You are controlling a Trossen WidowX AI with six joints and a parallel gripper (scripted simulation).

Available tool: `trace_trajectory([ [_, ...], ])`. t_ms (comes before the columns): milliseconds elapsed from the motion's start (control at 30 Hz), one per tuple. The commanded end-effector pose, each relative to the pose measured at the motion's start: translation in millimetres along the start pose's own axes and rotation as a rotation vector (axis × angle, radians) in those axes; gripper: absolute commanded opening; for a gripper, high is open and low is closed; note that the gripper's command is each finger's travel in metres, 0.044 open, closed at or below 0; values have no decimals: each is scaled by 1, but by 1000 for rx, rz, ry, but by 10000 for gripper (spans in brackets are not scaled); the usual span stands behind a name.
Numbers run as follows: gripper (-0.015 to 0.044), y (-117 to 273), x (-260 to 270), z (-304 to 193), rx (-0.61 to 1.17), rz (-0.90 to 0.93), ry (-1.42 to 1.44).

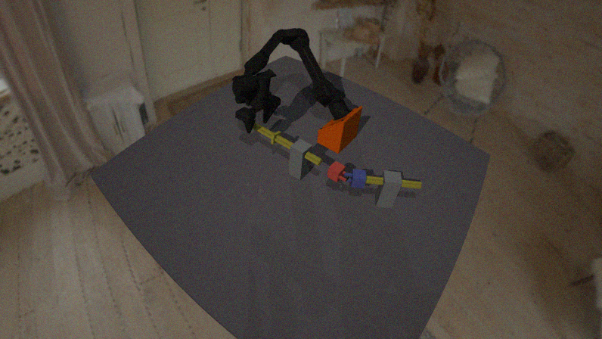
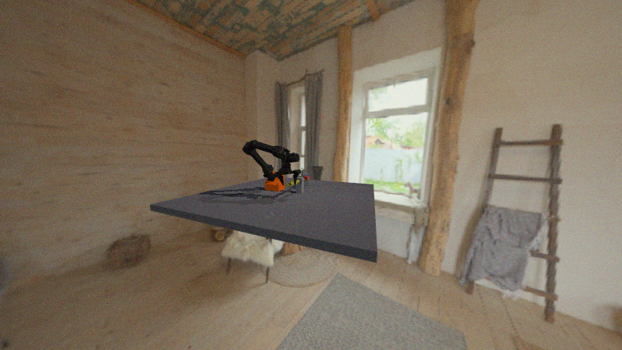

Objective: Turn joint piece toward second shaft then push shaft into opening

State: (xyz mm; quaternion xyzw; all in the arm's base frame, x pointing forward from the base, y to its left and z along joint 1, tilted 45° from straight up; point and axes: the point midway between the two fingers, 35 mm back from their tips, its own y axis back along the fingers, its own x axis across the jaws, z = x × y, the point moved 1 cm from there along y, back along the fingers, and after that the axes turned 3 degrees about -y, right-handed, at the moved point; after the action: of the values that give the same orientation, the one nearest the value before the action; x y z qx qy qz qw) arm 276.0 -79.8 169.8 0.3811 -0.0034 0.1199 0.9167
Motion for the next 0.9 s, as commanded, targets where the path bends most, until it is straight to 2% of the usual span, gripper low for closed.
trace_trajectory([
  [0,440,-3,-2,1,-9,10,-75],
  [800,440,-32,-2,1,-11,11,-76],
  [867,387,-32,-2,1,-11,11,-76],
])
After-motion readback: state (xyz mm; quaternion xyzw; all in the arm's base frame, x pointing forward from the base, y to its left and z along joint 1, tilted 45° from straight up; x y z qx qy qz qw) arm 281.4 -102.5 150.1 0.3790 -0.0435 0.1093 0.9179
